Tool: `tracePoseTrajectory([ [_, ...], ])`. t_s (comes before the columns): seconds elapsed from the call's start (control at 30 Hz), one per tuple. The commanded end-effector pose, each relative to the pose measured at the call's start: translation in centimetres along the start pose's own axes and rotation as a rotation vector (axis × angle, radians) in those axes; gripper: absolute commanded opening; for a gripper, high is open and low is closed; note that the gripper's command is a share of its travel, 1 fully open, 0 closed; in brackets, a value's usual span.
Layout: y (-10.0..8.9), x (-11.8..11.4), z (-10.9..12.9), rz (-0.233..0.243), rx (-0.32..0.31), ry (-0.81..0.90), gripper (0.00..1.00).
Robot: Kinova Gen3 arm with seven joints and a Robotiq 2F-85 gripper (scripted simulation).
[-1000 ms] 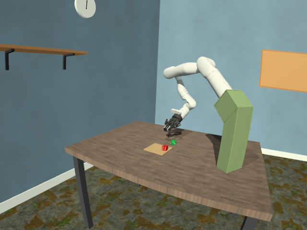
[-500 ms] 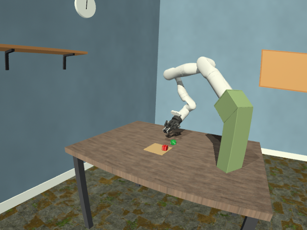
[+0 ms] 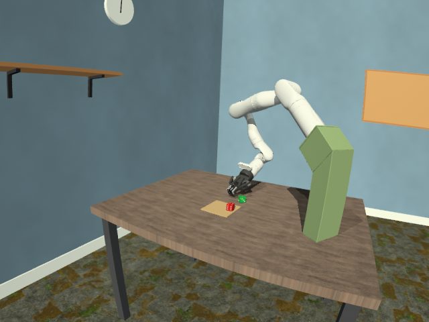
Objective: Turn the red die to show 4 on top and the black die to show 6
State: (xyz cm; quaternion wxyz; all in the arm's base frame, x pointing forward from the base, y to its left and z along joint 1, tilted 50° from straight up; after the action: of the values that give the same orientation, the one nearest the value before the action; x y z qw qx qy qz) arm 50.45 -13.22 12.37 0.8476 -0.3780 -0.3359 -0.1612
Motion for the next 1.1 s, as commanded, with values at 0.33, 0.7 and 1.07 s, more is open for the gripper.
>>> tracePoseTrajectory([
  [0.33,0.56,-0.28,-1.01,0.004,0.001,0.005,0.26],
  [0.7,0.56,-0.28,-1.01,0.004,0.001,0.005,0.26],
  [1.07,0.56,-0.28,-1.01,0.004,0.001,0.005,0.26],
])
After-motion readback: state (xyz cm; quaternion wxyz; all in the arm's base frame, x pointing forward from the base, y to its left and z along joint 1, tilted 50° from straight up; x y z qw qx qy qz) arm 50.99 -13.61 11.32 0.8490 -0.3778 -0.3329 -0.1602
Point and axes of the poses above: the point where the finger pads meet when closed, its own y axis out along the fingers, its own x axis across the jaws, z = x × y, the point moved 5 cm from there along -y, back along the fingers, and after that the axes turned 4 degrees about y, right-handed, at the moved point
